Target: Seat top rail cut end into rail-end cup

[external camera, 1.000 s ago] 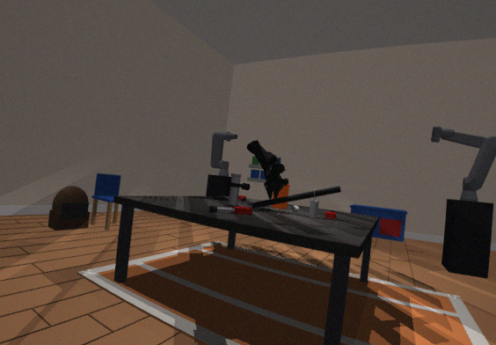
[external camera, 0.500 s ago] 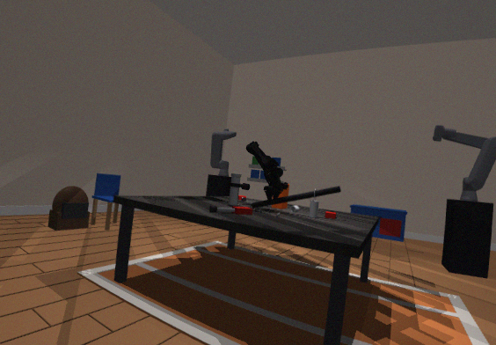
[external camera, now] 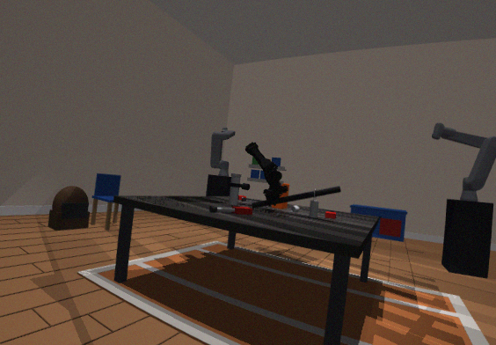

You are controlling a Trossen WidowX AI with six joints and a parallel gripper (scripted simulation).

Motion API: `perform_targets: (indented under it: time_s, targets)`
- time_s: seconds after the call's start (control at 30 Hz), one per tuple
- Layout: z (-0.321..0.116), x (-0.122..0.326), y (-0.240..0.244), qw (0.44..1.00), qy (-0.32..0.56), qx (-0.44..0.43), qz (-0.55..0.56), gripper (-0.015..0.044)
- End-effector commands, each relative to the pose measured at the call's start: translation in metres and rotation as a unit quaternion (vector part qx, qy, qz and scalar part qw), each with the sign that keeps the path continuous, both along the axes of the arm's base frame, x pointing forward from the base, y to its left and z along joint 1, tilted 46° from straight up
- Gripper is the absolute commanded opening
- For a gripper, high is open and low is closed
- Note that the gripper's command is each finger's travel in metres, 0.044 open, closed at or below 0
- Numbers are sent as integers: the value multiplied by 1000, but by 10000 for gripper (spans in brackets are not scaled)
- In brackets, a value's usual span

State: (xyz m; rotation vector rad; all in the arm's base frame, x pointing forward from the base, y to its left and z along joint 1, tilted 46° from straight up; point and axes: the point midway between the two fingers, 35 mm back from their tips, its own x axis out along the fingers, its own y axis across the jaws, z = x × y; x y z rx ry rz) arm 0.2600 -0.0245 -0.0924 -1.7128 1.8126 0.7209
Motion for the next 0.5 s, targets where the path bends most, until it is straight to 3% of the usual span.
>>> perform_targets:
  time_s: [0.0, 0.13, 0.47]
  targets:
    - [0, -2, -2, 1000, 3, -3, 2, 309]
    - [0, -2, -2, 1000, 3, -3, 2, 204]
    - [0, -2, -2, 1000, 3, -3, 2, 137]
